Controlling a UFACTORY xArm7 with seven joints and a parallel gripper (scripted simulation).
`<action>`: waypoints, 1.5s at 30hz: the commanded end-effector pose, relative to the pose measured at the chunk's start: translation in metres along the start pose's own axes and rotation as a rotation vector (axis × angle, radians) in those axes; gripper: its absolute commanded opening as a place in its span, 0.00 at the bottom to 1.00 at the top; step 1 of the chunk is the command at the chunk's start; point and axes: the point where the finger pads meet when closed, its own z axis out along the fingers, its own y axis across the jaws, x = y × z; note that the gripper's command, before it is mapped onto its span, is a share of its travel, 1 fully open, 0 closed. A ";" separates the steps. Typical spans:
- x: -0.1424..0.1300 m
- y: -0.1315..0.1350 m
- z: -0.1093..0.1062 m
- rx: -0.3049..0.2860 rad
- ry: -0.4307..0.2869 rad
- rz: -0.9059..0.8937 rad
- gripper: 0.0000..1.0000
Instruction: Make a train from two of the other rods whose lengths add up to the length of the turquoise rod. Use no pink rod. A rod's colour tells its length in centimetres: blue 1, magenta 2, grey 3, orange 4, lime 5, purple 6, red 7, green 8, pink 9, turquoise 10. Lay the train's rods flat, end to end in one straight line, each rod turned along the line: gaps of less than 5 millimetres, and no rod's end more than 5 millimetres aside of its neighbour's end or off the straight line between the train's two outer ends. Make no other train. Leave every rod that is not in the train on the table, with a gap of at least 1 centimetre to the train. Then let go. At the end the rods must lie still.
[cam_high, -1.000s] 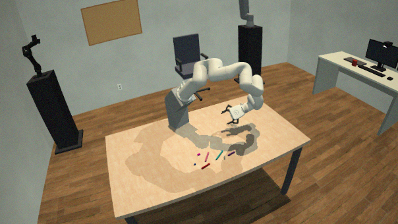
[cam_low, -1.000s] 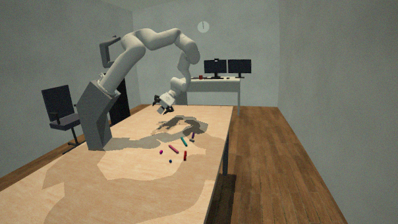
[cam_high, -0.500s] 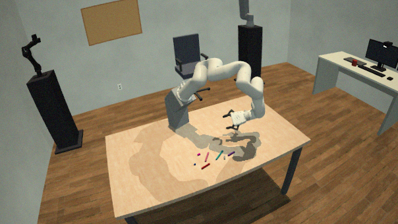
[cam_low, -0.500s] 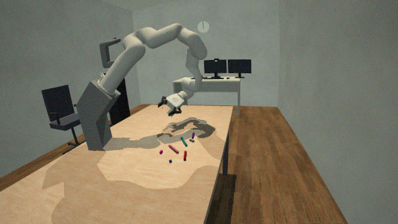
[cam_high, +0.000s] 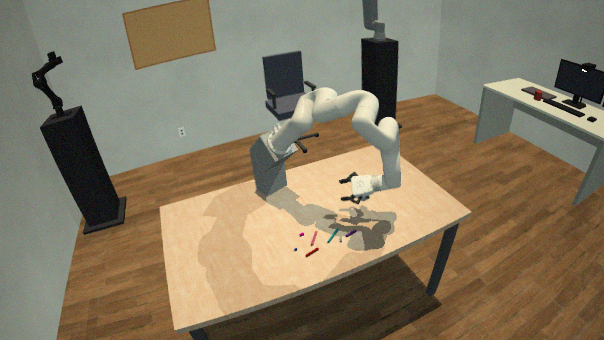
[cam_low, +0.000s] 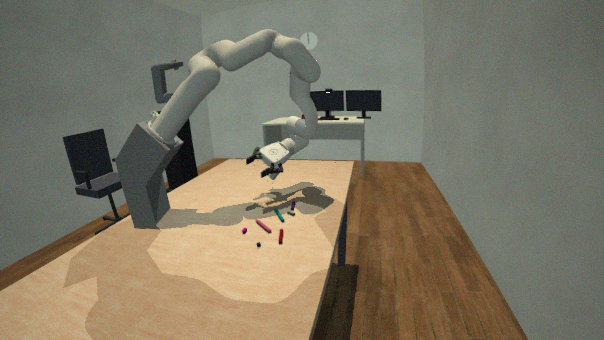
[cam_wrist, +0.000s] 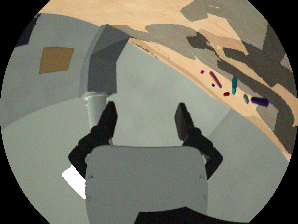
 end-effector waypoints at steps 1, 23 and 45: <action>0.001 -0.004 -0.001 -0.001 0.004 -0.007 1.00; -0.028 0.034 -0.002 0.147 0.131 0.191 1.00; -0.097 0.103 0.000 0.387 0.369 0.608 1.00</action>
